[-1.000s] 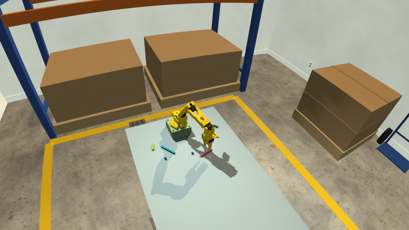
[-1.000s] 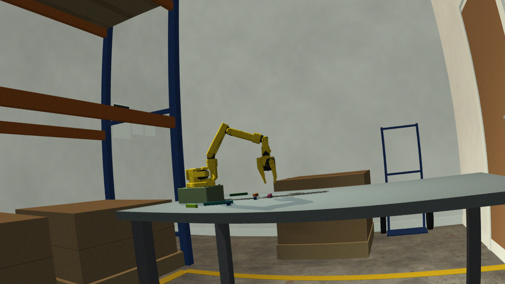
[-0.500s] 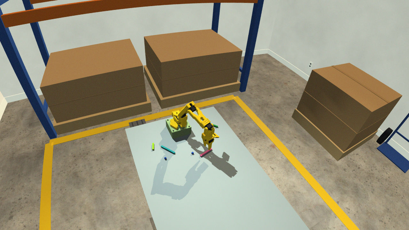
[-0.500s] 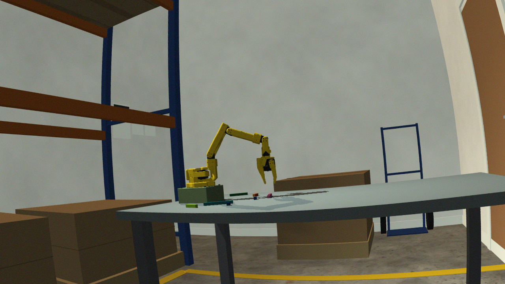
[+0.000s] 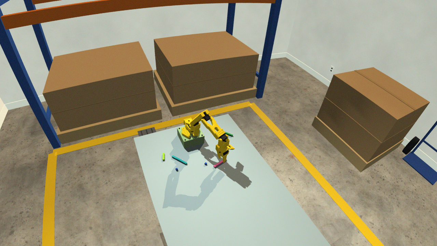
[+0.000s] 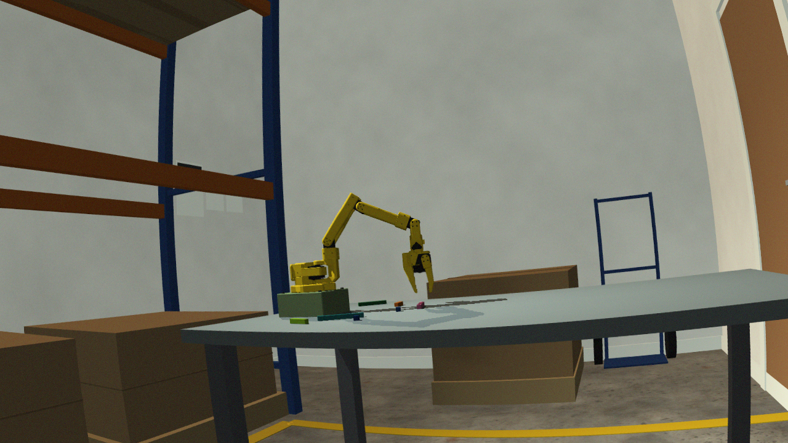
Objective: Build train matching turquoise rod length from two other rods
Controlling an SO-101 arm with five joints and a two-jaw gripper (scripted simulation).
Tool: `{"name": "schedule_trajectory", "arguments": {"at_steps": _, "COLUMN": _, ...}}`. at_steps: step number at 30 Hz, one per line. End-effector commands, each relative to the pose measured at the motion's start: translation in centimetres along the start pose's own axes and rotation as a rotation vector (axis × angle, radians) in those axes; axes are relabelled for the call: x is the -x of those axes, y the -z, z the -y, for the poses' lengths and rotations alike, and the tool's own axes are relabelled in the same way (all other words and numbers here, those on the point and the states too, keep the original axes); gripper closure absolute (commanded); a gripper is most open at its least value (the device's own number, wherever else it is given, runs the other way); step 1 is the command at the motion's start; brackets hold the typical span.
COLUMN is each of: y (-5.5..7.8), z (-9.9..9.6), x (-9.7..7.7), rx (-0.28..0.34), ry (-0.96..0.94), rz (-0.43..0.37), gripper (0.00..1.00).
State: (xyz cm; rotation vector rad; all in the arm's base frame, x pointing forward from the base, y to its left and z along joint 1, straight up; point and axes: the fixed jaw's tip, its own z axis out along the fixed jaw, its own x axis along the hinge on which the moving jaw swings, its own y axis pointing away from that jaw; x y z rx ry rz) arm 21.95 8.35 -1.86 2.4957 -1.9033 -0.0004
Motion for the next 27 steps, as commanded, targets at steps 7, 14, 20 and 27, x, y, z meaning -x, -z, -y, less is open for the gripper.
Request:
{"name": "schedule_trajectory", "arguments": {"at_steps": 7, "y": -2.1, "z": -0.3, "x": 0.2, "rx": 0.015, "ry": 0.002, "rz": 0.0, "gripper": 0.81}}
{"name": "schedule_trajectory", "arguments": {"at_steps": 14, "y": -3.0, "z": -0.4, "x": 0.2, "rx": 0.015, "ry": 0.002, "rz": 0.0, "gripper": 0.81}}
{"name": "schedule_trajectory", "arguments": {"at_steps": 20, "y": -3.4, "z": -0.5, "x": 0.2, "rx": 0.015, "ry": 0.002, "rz": 0.0, "gripper": 0.81}}
{"name": "schedule_trajectory", "arguments": {"at_steps": 27, "y": -3.5, "z": -0.5, "x": 0.2, "rx": 0.015, "ry": 0.002, "rz": 0.0, "gripper": 0.81}}
